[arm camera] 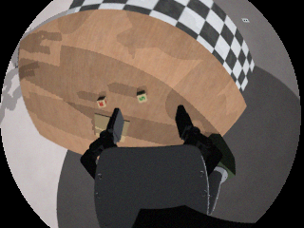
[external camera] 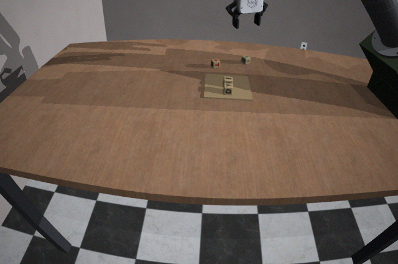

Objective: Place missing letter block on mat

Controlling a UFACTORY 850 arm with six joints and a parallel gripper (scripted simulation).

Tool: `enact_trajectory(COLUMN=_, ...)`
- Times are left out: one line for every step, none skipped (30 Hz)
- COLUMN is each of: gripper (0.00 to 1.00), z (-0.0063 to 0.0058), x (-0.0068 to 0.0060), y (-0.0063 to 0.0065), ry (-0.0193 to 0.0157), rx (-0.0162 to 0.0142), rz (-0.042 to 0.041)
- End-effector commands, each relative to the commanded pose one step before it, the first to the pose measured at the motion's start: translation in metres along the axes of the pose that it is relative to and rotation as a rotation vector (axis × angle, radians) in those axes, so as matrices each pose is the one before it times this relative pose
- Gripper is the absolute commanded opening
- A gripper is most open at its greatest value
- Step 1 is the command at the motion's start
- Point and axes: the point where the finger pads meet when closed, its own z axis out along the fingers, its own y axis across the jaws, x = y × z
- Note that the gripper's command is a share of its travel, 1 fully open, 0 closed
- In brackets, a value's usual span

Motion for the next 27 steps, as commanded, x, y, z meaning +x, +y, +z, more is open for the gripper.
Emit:
enact_trajectory(gripper=1.00, z=-0.00560, x=-0.01843, y=-0.00540, ry=-0.06003, rx=0.06412, rz=-0.10794)
enact_trajectory(gripper=1.00, z=-0.00108, x=-0.00486, y=-0.00168, ry=-0.01266, rx=0.01426, rz=-0.02381)
enact_trajectory(gripper=1.00, z=-0.00069, x=-0.00321, y=-0.00117, ry=-0.00829, rx=0.00939, rz=-0.01538)
enact_trajectory(gripper=1.00, z=-0.00063, x=-0.00294, y=-0.00111, ry=-0.00754, rx=0.00858, rz=-0.01385)
enact_trajectory(gripper=1.00, z=0.00000, x=0.00000, y=0.00000, ry=0.00000, rx=0.00000, rz=0.00000)
enact_trajectory(gripper=1.00, z=0.00000, x=0.00000, y=0.00000, ry=0.00000, rx=0.00000, rz=0.00000)
enact_trajectory(gripper=1.00, z=-0.00037, x=-0.00179, y=-0.00069, ry=-0.00457, rx=0.00522, rz=-0.00833)
enact_trajectory(gripper=1.00, z=-0.00015, x=-0.00071, y=-0.00028, ry=-0.00180, rx=0.00206, rz=-0.00326)
enact_trajectory(gripper=1.00, z=-0.00002, x=-0.00011, y=-0.00004, ry=-0.00027, rx=0.00031, rz=-0.00049)
enact_trajectory(gripper=1.00, z=0.00000, x=0.00000, y=0.00000, ry=0.00000, rx=0.00000, rz=0.00000)
enact_trajectory(gripper=1.00, z=0.00000, x=0.00000, y=0.00000, ry=0.00000, rx=0.00000, rz=0.00000)
enact_trajectory(gripper=1.00, z=0.00000, x=0.00000, y=0.00000, ry=0.00000, rx=0.00000, rz=0.00000)
enact_trajectory(gripper=1.00, z=0.00000, x=0.00000, y=0.00000, ry=0.00000, rx=0.00000, rz=0.00000)
enact_trajectory(gripper=1.00, z=0.00000, x=0.00000, y=0.00000, ry=0.00000, rx=0.00000, rz=0.00000)
enact_trajectory(gripper=1.00, z=0.00000, x=0.00000, y=0.00000, ry=0.00000, rx=0.00000, rz=0.00000)
enact_trajectory(gripper=1.00, z=0.00000, x=0.00000, y=0.00000, ry=0.00000, rx=0.00000, rz=0.00000)
enact_trajectory(gripper=1.00, z=0.00000, x=0.00000, y=0.00000, ry=0.00000, rx=0.00000, rz=0.00000)
enact_trajectory(gripper=1.00, z=0.00000, x=0.00000, y=0.00000, ry=0.00000, rx=0.00000, rz=0.00000)
enact_trajectory(gripper=1.00, z=0.00000, x=0.00000, y=0.00000, ry=0.00000, rx=0.00000, rz=0.00000)
enact_trajectory(gripper=1.00, z=0.00000, x=0.00000, y=0.00000, ry=0.00000, rx=0.00000, rz=0.00011)
enact_trajectory(gripper=1.00, z=0.00001, x=0.00000, y=0.00000, ry=0.00000, rx=0.00000, rz=0.00073)
enact_trajectory(gripper=1.00, z=0.00000, x=0.00000, y=0.00000, ry=0.00000, rx=0.00000, rz=0.00000)
enact_trajectory(gripper=1.00, z=0.00000, x=0.00000, y=0.00000, ry=0.00000, rx=0.00000, rz=0.00000)
enact_trajectory(gripper=1.00, z=0.00003, x=0.00000, y=0.00000, ry=0.00000, rx=0.00001, rz=0.00192)
enact_trajectory(gripper=1.00, z=0.00005, x=0.00000, y=0.00000, ry=0.00000, rx=0.00002, rz=0.00362)
enact_trajectory(gripper=1.00, z=0.00009, x=0.00001, y=-0.00001, ry=0.00000, rx=0.00003, rz=0.00578)
enact_trajectory(gripper=1.00, z=0.00013, x=0.00001, y=-0.00001, ry=0.00000, rx=0.00004, rz=0.00835)
